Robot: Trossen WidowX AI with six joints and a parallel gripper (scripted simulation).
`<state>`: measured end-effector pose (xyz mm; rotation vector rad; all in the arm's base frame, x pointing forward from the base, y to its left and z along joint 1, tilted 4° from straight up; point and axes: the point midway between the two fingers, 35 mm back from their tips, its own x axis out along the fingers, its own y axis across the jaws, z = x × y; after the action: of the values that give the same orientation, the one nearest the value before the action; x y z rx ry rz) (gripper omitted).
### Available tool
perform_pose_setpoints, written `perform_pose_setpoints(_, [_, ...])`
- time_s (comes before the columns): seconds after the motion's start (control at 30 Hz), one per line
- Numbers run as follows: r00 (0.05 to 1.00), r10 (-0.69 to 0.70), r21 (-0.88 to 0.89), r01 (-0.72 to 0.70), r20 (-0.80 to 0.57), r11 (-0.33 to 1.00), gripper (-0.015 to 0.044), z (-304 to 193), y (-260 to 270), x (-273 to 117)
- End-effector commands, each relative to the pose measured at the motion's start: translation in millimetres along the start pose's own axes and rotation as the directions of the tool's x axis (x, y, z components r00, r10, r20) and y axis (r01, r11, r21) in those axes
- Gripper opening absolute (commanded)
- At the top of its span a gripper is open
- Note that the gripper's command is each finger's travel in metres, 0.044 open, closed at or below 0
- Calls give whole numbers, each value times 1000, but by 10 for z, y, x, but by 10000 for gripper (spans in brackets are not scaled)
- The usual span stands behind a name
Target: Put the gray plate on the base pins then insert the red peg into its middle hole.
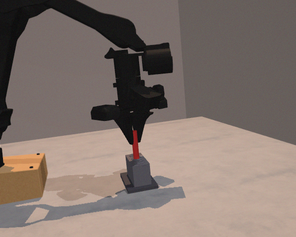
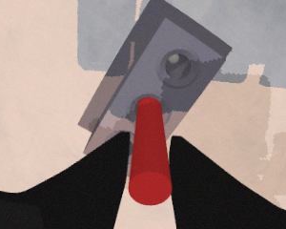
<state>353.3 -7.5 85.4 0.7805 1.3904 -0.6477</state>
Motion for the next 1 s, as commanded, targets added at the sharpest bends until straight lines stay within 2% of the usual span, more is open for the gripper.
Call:
perform_pose_setpoints(0.0, [1000, 0, 0, 0, 0, 1000, 150, 0, -1, 0])
perform_pose_setpoints(0.97, [1000, -3, -6, 3, -4, 1000, 150, -7, -11, -146])
